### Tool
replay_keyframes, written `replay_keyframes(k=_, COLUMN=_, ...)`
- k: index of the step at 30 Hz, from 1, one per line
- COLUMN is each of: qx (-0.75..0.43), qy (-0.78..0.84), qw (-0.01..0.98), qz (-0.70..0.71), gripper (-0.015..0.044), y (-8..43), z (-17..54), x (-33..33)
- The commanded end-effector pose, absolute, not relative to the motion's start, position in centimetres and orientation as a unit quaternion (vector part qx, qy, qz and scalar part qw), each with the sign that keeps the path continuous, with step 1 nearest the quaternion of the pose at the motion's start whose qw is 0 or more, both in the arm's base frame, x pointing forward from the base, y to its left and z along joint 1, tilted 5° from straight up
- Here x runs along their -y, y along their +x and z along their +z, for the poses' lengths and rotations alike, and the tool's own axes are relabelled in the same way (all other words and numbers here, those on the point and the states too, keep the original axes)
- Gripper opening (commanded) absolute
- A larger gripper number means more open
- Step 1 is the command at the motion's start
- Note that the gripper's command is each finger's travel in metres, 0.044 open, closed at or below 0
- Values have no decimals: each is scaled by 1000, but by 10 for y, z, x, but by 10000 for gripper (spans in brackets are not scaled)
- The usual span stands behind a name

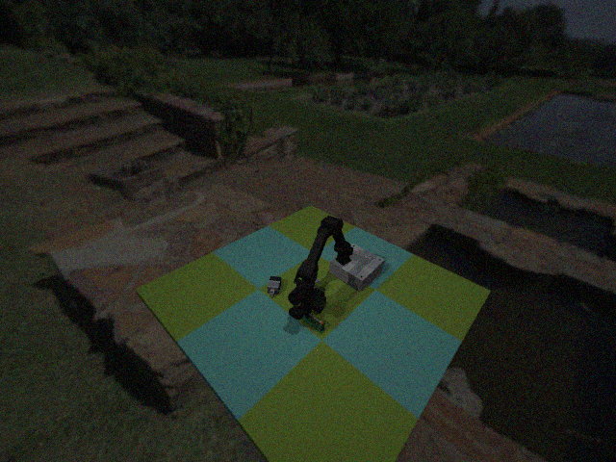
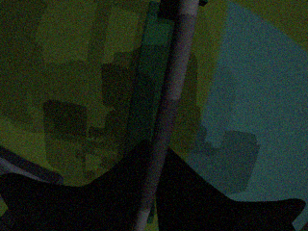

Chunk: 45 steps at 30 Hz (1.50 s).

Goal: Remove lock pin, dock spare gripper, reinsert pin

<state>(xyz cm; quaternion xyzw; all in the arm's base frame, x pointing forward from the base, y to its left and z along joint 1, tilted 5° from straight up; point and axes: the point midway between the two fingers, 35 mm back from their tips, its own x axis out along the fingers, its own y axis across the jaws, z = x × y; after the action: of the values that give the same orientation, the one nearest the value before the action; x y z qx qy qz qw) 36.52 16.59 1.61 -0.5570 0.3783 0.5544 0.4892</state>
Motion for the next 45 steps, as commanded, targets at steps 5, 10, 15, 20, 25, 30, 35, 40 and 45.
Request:
replay_keyframes(k=5, qx=-378, qy=-557, qw=489, qz=554, gripper=53, y=365, z=16, x=-166)
replay_keyframes(k=10, qx=-378, qy=-557, qw=489, qz=554, gripper=184, y=365, z=16, x=-166)
replay_keyframes(k=15, qx=-378, qy=-557, qw=489, qz=554, gripper=315, y=365, z=16, x=-166)
replay_keyframes(k=20, qx=-380, qy=-556, qw=488, qz=556, gripper=440, y=362, z=31, x=-165)
replay_keyframes(k=25, qx=-381, qy=-555, qw=486, qz=556, gripper=440, y=360, z=43, x=-164)
replay_keyframes(k=30, qx=-381, qy=-556, qw=486, qz=556, gripper=440, y=358, z=57, x=-164)
replay_keyframes(k=35, qx=-381, qy=-556, qw=486, qz=557, gripper=440, y=356, z=70, x=-163)
replay_keyframes(k=40, qx=-382, qy=-555, qw=485, qz=557, gripper=440, y=354, z=83, x=-163)
replay_keyframes(k=45, qx=-382, qy=-555, qw=485, qz=557, gripper=440, y=353, z=96, x=-162)
